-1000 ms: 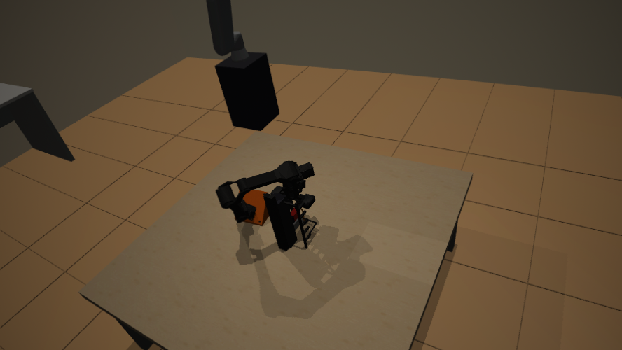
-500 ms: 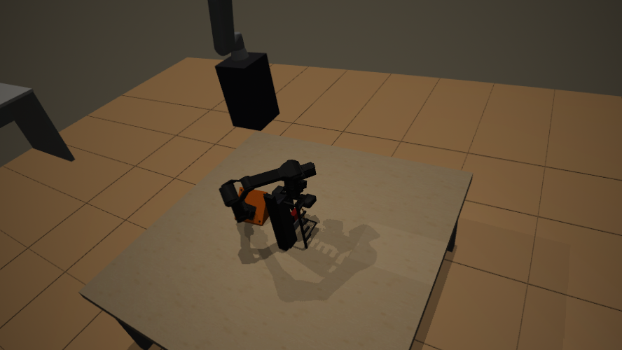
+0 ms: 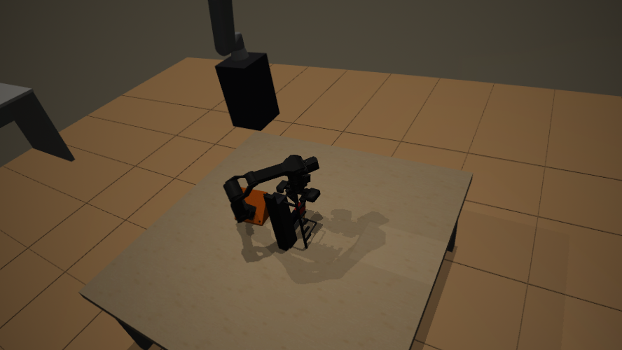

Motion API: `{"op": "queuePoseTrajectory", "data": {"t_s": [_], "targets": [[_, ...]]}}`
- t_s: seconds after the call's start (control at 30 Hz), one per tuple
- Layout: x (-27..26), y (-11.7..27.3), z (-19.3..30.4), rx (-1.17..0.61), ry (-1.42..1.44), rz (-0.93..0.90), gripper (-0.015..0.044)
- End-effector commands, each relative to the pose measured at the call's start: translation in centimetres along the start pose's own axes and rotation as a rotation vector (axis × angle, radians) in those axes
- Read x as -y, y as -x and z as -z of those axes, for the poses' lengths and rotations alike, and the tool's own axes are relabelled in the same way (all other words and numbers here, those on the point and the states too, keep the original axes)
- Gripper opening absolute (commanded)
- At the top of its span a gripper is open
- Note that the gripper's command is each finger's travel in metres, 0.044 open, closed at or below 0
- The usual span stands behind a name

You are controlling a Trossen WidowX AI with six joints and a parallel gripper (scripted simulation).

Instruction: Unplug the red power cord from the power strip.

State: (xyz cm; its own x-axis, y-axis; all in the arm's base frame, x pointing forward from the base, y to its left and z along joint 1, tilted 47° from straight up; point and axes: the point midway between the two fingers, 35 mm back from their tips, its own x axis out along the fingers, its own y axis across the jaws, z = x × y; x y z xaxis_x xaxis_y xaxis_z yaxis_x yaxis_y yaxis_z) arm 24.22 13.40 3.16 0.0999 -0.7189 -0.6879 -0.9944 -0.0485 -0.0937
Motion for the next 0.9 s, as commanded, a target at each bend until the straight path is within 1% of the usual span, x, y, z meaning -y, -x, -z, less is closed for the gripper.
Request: {"op": "queuePoseTrajectory", "data": {"t_s": [0.0,0.17,0.27,0.43,0.87], "targets": [[0.1,0.0,0.2,0.002,0.001,0.004,0.0236],[0.1,0.1,0.0,0.003,0.001,0.004,0.0367],[0.2,0.5,-1.6,0.004,0.001,0.004,0.044],[0.1,1.3,-5.6,0.006,0.0,0.004,0.044],[0.0,1.3,-5.8,0.006,0.0,0.004,0.044]]}}
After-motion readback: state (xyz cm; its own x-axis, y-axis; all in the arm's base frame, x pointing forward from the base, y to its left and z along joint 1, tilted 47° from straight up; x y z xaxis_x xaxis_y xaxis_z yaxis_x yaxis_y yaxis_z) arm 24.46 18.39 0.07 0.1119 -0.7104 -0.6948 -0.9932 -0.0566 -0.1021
